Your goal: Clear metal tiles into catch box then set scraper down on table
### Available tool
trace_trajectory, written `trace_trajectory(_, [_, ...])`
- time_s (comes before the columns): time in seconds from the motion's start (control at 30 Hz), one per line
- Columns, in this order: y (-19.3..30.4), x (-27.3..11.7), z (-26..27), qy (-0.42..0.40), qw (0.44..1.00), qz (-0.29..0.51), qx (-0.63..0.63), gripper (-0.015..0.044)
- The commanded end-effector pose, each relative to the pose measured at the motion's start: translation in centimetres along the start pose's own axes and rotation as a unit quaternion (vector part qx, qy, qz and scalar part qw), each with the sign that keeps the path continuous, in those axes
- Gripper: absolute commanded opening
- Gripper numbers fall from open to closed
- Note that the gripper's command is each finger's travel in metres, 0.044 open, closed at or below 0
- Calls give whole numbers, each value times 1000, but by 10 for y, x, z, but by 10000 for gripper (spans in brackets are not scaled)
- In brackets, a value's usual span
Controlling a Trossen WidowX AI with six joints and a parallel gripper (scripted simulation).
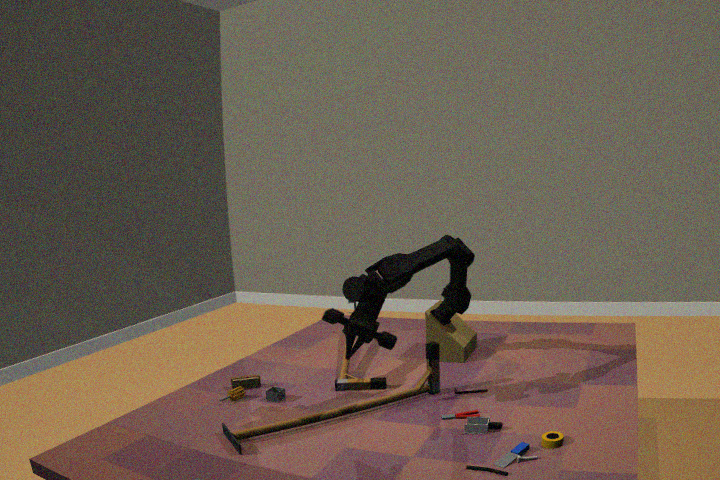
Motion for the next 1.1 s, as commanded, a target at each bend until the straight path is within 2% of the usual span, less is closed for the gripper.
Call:
trace_trajectory(0.0, [15,0,-9,-16,1000,14,0,0])
trace_trajectory(1.07, [97,-17,-48,-130,990,56,2,0])
Point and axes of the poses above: the point midway between the two fingers, 35 mm back from their tips, its own x axis out along the fingers, its own z axis across the jaws, y = z × x, the point moved 7 cm from there along -x, back along the fingers, and after that the axes turned 8 degrees about -x, right-handed, at the moved point
